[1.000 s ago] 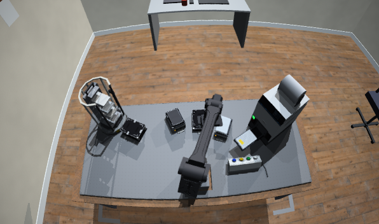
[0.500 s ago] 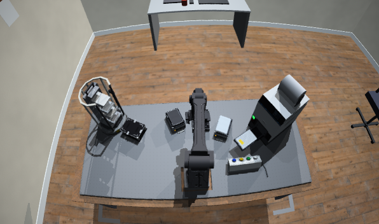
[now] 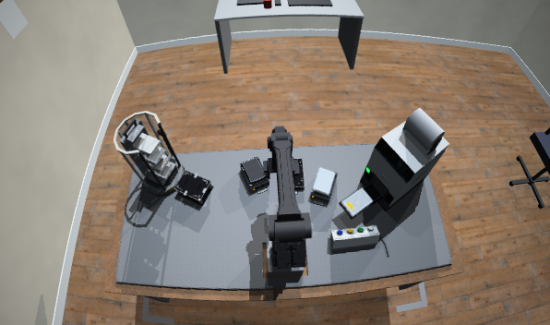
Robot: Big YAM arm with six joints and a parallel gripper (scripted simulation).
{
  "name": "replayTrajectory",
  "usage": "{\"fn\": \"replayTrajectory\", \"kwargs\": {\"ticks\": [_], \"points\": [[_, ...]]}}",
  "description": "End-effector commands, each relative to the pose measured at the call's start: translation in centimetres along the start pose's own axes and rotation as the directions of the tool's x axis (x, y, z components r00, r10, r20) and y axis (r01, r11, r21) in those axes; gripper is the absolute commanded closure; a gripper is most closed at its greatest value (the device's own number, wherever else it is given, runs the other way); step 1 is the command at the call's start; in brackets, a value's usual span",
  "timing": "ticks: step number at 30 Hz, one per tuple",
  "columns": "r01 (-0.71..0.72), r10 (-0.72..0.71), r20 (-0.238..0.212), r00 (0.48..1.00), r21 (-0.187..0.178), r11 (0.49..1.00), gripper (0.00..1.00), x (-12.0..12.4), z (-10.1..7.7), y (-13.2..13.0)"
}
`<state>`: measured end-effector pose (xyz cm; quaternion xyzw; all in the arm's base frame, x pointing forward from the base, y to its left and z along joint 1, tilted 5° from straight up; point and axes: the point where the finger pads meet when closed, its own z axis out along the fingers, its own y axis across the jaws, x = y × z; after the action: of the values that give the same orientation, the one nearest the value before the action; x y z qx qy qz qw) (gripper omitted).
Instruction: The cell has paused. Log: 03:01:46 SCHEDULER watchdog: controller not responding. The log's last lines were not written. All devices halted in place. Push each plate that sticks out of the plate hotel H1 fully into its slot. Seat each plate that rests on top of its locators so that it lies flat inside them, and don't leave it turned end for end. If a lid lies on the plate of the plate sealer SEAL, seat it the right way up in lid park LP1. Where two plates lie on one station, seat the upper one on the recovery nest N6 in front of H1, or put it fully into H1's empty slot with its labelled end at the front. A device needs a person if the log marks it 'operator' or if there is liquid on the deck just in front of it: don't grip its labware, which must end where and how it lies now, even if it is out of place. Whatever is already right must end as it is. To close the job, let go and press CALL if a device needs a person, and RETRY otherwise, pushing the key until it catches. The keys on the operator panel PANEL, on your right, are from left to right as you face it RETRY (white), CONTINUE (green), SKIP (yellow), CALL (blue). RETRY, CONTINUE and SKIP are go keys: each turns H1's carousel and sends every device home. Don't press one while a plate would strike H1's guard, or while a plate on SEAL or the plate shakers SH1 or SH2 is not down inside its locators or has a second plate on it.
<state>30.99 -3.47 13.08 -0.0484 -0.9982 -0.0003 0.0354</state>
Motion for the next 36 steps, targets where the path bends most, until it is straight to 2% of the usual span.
{"fn": "replayTrajectory", "kwargs": {"ticks": [1, 5, 6, 11, 16, 18, 20, 33, 36], "points": [[-0.019, 0.019, 0.026, 0.999, 0.002, 1.0, 0.0, -1.0, -1.1, -0.1], [-0.019, 0.019, 0.026, 0.999, 0.002, 1.0, 0.0, -1.0, -1.1, -0.1], [-0.074, 0.074, 0.029, 0.997, 0.003, 0.997, 0.0, -1.8, -1.8, -0.8], [-0.239, 0.239, 0.029, 0.971, 0.0, 0.971, 0.0, -2.0, -1.8, -2.6], [-0.397, 0.397, 0.037, 0.917, -0.005, 0.918, 0.0, -2.4, -1.8, -4.4], [-0.397, 0.397, 0.037, 0.917, -0.005, 0.918, 0.0, -2.4, -1.8, -4.4], [-0.457, 0.457, 0.04, 0.889, -0.008, 0.889, 0.0, -2.6, -1.8, -5.1], [-0.439, 0.439, 0.053, 0.897, -0.007, 0.898, 0.0, -3.4, -1.8, -9.7], [-0.439, 0.439, 0.053, 0.897, -0.007, 0.898, 0.0, -3.5, -1.8, -10.0]]}}
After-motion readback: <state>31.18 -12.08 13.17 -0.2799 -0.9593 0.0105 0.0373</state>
